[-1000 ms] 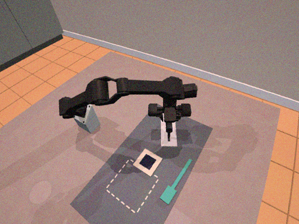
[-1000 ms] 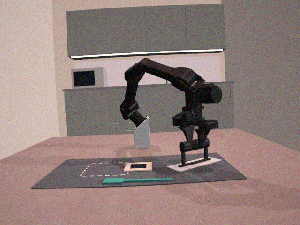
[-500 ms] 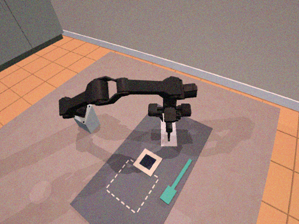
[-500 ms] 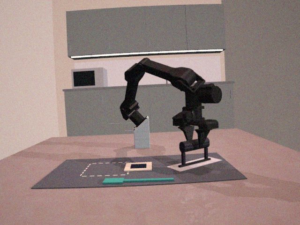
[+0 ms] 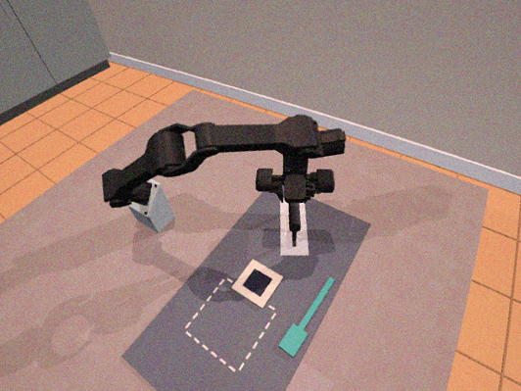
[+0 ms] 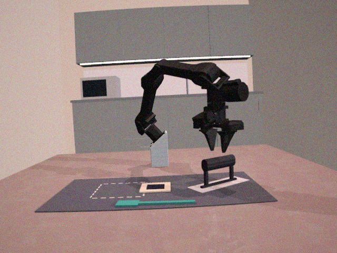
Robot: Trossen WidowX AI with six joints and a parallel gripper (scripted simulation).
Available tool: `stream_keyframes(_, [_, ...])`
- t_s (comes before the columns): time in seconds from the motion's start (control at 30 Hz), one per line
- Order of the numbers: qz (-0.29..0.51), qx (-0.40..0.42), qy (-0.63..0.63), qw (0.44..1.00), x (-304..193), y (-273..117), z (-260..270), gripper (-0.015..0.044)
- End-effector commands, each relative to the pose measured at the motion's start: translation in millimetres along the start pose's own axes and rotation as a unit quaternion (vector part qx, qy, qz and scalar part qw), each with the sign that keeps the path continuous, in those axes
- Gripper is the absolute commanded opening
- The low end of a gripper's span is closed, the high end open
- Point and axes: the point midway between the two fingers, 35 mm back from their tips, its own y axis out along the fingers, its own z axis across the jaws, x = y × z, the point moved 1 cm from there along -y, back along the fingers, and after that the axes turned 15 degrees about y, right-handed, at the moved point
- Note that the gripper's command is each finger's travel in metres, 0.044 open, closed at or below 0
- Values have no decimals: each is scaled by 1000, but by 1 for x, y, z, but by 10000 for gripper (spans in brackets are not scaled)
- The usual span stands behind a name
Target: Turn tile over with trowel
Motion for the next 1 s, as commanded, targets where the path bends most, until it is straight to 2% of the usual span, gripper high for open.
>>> stream_keyframes(0.0, [2,0,0,1000,-1,3,0,270])
stream_keyframes(0.87, [2,1,-19,1000,-1,43,3,270])
stream_keyframes(0.97, [2,1,-19,1000,-1,43,3,191])
